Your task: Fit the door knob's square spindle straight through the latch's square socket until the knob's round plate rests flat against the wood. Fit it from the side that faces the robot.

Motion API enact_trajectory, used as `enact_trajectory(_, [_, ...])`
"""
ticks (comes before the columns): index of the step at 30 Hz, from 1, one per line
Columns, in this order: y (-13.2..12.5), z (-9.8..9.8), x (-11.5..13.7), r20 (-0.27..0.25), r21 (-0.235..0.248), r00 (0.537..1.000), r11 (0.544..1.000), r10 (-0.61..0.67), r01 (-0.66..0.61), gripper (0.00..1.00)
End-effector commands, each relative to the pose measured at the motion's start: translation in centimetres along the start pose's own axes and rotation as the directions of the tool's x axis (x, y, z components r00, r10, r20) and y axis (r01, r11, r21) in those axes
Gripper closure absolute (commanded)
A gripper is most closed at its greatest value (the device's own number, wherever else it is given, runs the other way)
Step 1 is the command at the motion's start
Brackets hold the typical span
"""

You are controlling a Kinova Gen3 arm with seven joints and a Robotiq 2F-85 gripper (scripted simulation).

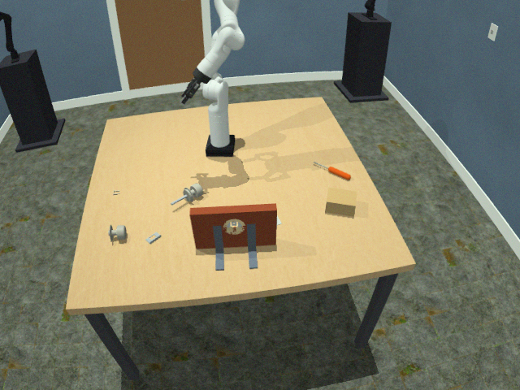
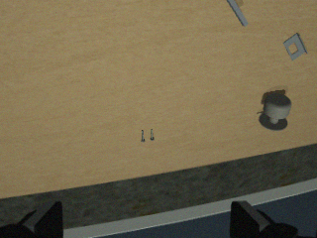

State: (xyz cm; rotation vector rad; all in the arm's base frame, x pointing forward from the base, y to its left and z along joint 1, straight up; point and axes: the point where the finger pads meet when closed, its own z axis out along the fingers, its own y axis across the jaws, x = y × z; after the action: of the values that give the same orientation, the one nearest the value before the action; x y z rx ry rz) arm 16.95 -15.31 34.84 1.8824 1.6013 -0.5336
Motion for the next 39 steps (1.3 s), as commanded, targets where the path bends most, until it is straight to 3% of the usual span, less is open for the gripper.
enact_trajectory(1, [0.0, 0.0, 0.0, 0.000, -0.001, 1.000, 1.000, 0.000, 0.000, 0.00])
enact_trajectory(22, [0.3, 0.3, 0.3, -0.015, 0.004, 1.000, 1.000, -0.007, 0.007, 0.00])
enact_trajectory(27, [1.8, 1.8, 2.0, -0.097, 0.024, 0.994, 0.999, -0.041, 0.043, 0.00])
enact_trajectory(32, [4.3, 4.9, 5.3, -0.250, 0.052, 0.965, 0.994, -0.083, 0.099, 0.00])
enact_trajectory(34, [4.3, 4.9, 5.3, -0.250, 0.052, 0.965, 0.994, -0.083, 0.099, 0.00])
enact_trajectory(36, [5.5, 6.4, 7.0, -0.321, 0.062, 0.942, 0.991, -0.093, 0.119, 0.00])
enact_trajectory(39, [6.0, 7.2, 7.9, -0.357, 0.066, 0.929, 0.990, -0.096, 0.128, 0.00])
